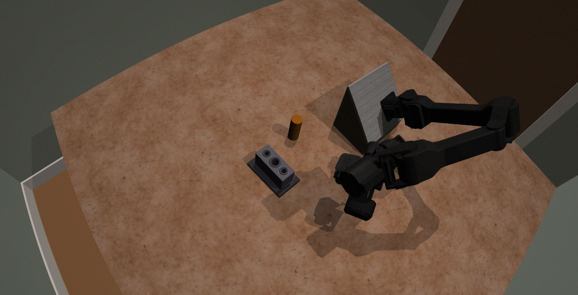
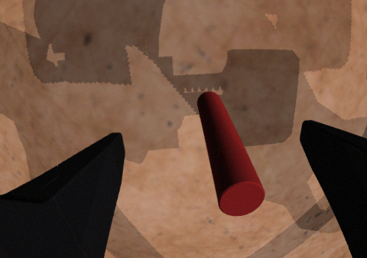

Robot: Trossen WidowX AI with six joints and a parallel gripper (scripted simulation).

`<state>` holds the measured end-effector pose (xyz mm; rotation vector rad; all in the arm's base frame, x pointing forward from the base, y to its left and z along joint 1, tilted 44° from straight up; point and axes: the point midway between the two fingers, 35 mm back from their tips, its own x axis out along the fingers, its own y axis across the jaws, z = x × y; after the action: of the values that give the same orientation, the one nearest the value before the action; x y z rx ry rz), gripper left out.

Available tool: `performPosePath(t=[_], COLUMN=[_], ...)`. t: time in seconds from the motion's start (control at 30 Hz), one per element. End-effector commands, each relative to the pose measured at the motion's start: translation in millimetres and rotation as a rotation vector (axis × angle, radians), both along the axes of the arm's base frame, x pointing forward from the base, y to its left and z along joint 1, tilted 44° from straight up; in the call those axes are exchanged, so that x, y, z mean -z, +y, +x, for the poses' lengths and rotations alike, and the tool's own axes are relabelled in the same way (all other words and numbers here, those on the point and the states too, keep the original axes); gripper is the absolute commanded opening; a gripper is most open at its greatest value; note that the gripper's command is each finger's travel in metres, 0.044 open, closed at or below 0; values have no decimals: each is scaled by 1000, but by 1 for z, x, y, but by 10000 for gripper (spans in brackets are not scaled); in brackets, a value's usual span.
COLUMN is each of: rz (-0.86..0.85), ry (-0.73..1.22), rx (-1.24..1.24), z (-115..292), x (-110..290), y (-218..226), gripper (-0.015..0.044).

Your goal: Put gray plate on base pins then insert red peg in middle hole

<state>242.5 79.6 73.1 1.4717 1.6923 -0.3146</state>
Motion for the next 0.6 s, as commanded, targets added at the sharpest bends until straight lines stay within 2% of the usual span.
performPosePath(t=[0.0, 0.3, 0.57], rz=[4, 4, 4], ry=[8, 8, 8], rx=[1, 1, 1], z=[-2, -2, -2], x=[2, 2, 2], y=[1, 1, 1], gripper=[282, 46, 0])
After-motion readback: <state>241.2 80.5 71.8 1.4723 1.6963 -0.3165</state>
